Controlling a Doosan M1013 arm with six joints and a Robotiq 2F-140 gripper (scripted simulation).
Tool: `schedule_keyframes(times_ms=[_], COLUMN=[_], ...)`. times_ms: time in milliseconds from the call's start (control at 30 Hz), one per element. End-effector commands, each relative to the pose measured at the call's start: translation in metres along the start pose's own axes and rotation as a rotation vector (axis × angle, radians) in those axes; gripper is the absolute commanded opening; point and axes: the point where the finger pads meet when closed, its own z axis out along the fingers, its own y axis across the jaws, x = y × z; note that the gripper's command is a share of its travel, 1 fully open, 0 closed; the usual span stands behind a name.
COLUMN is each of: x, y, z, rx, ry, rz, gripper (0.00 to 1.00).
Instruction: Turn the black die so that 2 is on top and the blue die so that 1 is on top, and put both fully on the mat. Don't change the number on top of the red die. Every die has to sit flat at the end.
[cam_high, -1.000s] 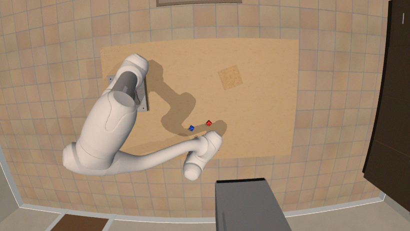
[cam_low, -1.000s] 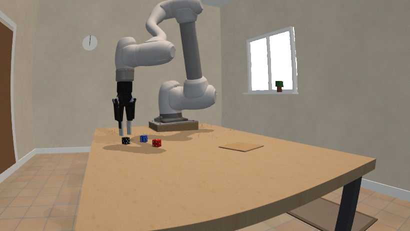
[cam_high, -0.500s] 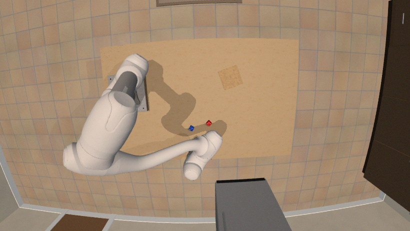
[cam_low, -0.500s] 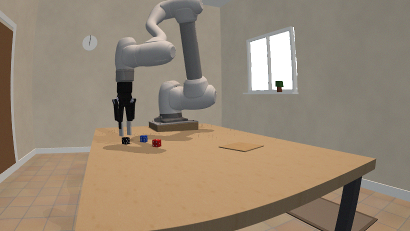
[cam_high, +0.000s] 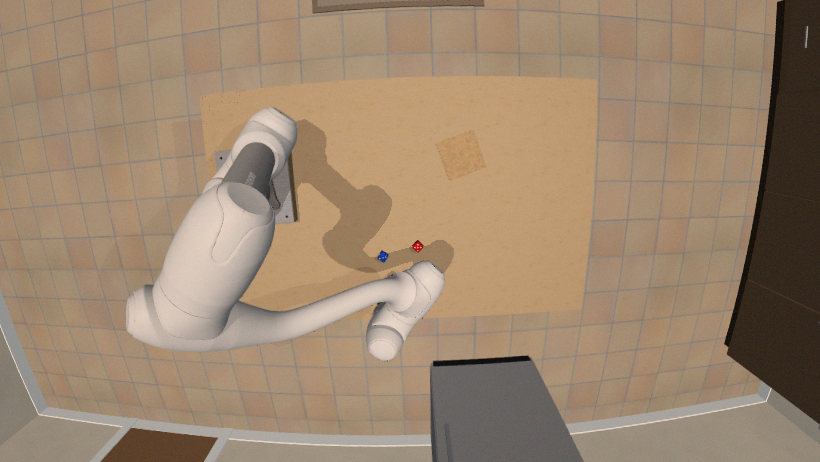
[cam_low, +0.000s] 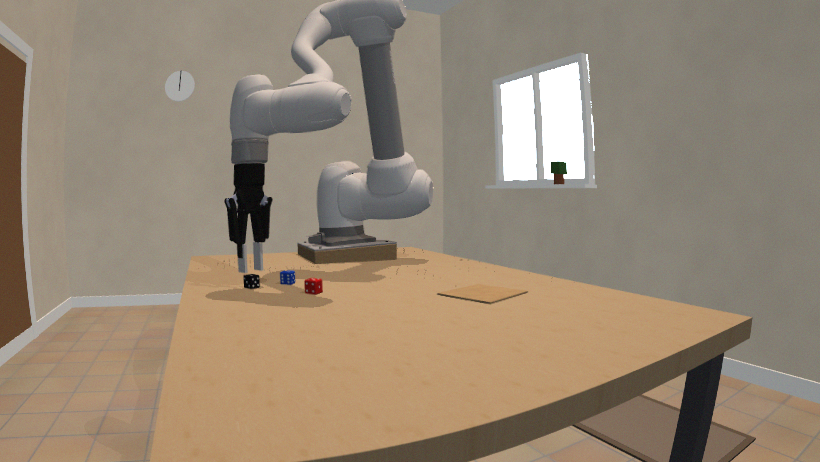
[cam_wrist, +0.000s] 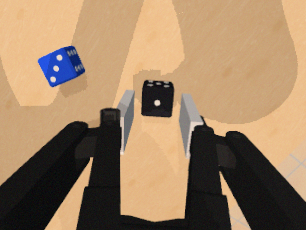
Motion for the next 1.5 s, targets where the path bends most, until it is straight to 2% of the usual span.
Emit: schedule_keyframes(times_ms=[0, 600, 1000, 1467], x=[0.000, 0.000, 0.000, 0.000], y=[0.000, 0.000, 0.000, 0.000], z=[0.000, 0.001, 0.022, 0.034], rx=[0.000, 0.000, 0.000, 0.000], ry=[0.000, 0.000, 0.000, 0.000], rz=[0.000, 0.000, 0.000, 0.000], gripper=[0.35, 0.35, 0.35, 0.35])
